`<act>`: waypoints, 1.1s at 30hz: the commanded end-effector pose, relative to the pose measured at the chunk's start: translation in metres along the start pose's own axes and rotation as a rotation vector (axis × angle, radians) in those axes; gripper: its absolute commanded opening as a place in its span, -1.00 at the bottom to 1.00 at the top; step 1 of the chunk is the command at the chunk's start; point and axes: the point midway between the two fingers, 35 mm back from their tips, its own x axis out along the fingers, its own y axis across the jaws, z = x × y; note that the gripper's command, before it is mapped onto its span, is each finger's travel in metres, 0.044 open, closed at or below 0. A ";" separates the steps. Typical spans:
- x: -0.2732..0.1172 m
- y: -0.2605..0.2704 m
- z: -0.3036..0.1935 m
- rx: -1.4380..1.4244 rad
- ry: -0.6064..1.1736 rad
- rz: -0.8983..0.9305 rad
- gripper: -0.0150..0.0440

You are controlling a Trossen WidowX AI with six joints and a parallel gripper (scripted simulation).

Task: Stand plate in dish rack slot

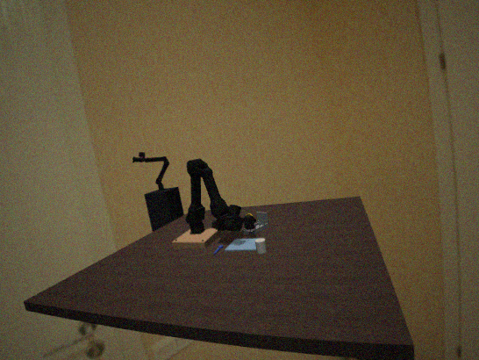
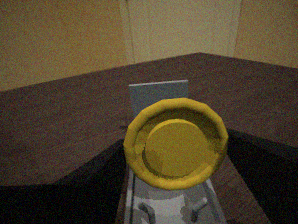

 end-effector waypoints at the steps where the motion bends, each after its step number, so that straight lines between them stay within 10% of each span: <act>1: 0.004 0.004 0.001 0.006 0.000 0.001 -0.49; 24: 0.009 0.002 -0.015 -0.007 -0.001 0.000 -0.49; 33: 0.009 0.003 -0.015 -0.007 -0.001 0.000 0.31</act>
